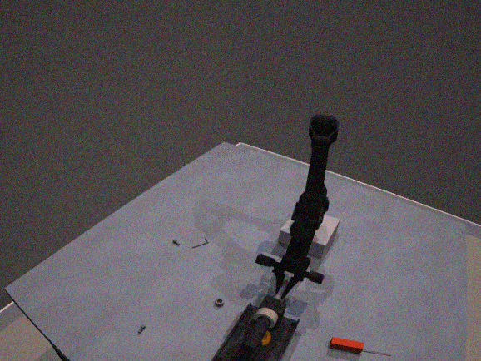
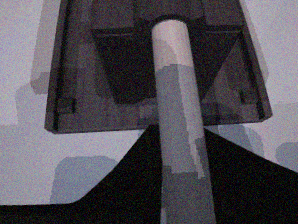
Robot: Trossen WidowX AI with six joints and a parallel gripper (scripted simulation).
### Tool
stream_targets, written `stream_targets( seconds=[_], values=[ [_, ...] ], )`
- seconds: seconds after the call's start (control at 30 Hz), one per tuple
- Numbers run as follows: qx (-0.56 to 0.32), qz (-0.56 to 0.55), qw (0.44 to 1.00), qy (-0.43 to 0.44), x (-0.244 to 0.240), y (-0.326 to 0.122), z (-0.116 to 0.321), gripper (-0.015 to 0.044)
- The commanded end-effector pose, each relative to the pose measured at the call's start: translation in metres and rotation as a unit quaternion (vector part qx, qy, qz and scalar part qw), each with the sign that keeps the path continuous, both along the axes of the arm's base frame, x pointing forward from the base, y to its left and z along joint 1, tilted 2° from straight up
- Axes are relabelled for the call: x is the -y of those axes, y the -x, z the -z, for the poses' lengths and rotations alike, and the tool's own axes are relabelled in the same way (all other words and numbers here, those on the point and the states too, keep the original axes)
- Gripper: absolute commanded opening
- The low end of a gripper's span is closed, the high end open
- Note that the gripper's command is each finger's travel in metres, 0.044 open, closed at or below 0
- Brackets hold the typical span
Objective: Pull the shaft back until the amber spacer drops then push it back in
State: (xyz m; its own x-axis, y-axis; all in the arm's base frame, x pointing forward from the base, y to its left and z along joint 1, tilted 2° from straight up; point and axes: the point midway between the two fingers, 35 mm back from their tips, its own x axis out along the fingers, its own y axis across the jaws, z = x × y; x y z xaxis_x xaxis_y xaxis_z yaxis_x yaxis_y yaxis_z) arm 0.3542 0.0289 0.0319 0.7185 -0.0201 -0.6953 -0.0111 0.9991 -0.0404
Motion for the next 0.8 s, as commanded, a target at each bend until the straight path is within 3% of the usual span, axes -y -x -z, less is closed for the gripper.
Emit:
stream_targets(
  seconds=[0.0,0.77],
  values=[
    [0.003,-0.002,1.000,0.000,-0.0005,-0.0027,-0.0022,0.0000],
    [0.004,-0.002,1.000,0.000,-0.0005,-0.0054,-0.0023,0.0000]
  ],
)
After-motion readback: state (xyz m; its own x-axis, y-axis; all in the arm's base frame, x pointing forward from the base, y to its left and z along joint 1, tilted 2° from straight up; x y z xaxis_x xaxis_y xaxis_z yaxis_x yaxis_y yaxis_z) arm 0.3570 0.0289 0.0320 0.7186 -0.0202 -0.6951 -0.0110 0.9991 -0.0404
